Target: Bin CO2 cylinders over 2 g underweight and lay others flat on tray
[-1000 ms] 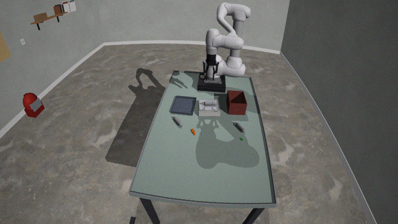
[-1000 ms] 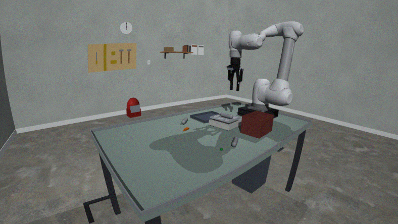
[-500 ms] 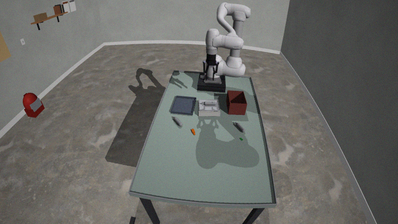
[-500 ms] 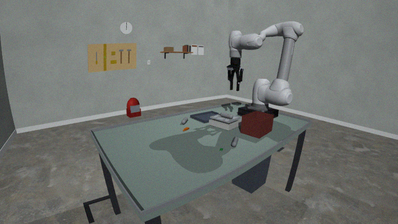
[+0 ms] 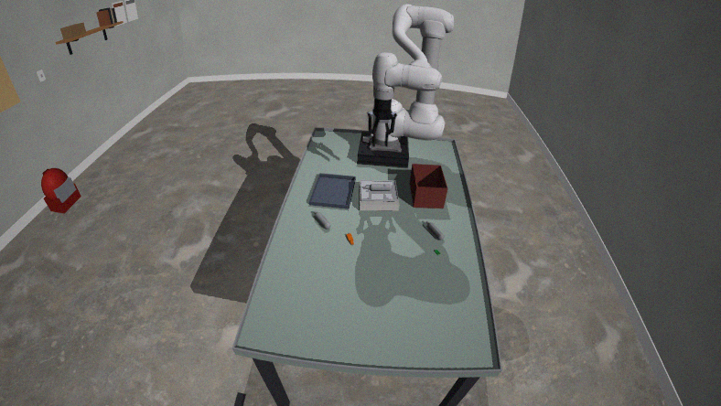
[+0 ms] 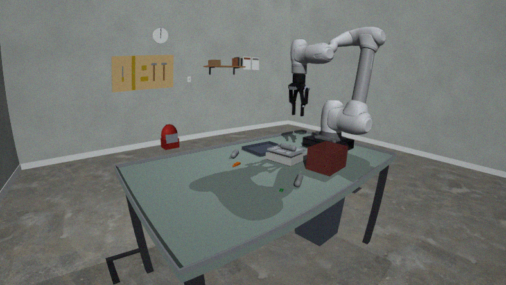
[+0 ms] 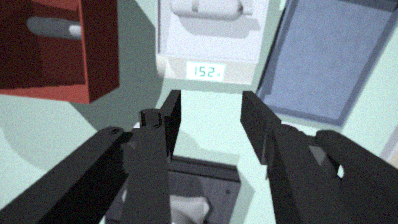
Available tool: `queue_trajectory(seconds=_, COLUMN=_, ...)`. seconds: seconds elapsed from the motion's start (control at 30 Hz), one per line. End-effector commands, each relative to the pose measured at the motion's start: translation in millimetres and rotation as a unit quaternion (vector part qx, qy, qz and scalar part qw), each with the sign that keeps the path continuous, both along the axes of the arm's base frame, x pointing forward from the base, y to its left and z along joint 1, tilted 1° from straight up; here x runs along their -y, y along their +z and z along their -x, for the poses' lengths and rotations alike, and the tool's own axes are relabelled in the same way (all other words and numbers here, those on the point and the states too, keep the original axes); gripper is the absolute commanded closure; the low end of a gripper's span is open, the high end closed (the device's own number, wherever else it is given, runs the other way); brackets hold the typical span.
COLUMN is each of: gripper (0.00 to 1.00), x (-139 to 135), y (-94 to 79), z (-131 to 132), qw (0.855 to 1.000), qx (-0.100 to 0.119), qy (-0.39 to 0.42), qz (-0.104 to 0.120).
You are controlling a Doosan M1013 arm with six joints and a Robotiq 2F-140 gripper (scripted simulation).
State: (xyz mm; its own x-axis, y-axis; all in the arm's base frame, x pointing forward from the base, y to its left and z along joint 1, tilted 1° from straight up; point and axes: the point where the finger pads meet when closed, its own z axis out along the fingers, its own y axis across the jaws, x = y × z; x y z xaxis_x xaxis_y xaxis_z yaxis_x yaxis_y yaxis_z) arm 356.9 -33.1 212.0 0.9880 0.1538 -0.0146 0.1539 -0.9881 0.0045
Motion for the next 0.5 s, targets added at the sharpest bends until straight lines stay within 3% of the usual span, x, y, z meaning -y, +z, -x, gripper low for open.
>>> queue_trajectory(seconds=0.0, gripper=0.59, x=0, y=-7.8, z=-13, qw=0.996, qx=0.000, qy=0.094, qz=-0.002)
queue_trajectory(seconds=0.07, gripper=0.59, x=0, y=-7.8, z=-13, qw=0.996, qx=0.000, qy=0.094, qz=-0.002)
queue_trajectory(seconds=0.17, gripper=0.59, x=-2, y=-20.3, z=-31, qw=0.975, qx=-0.001, qy=0.223, qz=-0.004)
queue_trajectory(seconds=0.23, gripper=0.59, x=-3, y=-30.6, z=-44, qw=0.964, qx=-0.001, qy=0.266, qz=-0.002)
queue_trajectory(seconds=0.47, gripper=0.59, x=-8, y=-66.0, z=-85, qw=0.896, qx=-0.006, qy=0.444, qz=0.003)
